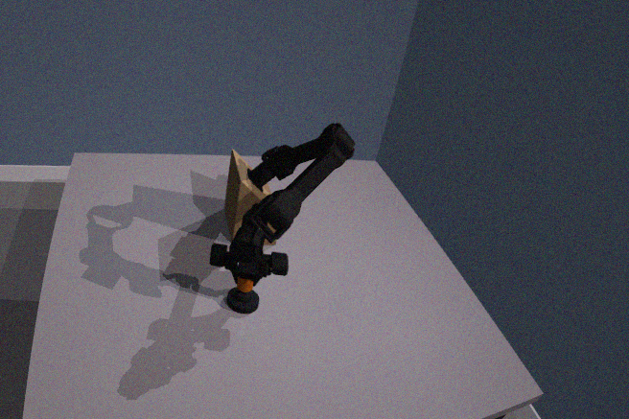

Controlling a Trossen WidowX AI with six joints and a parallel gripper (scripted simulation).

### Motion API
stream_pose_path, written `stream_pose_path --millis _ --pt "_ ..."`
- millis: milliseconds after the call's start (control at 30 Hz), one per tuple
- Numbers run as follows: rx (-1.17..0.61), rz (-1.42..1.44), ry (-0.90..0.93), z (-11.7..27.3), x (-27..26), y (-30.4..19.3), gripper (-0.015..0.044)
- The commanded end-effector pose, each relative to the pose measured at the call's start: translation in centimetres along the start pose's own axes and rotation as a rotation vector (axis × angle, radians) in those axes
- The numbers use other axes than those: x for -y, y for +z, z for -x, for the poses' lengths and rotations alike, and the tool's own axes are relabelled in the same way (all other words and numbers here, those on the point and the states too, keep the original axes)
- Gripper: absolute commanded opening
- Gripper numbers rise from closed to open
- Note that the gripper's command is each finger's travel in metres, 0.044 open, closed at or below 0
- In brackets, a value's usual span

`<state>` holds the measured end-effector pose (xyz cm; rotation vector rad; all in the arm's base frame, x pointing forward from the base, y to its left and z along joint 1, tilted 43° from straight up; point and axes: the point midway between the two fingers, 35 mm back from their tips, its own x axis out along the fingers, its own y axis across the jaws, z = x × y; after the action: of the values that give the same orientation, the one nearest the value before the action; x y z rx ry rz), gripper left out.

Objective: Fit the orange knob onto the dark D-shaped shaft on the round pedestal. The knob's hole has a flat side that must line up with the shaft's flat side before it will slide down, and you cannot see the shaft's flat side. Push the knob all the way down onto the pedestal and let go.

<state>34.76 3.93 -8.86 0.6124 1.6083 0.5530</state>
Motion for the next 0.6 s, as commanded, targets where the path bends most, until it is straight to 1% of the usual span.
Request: stream_pose_path --millis 0,267,467,567 --pt "0.002 -0.004 0.003 -0.04 -0.08 0.05 0.0" --pt "0.002 -0.013 0.002 0.47 -0.05 0.14 0.0" --pt "0.002 -0.203 0.003 0.59 -0.04 0.28 0.0" --pt "0.002 -0.213 0.003 0.55 -0.03 0.45 0.0"
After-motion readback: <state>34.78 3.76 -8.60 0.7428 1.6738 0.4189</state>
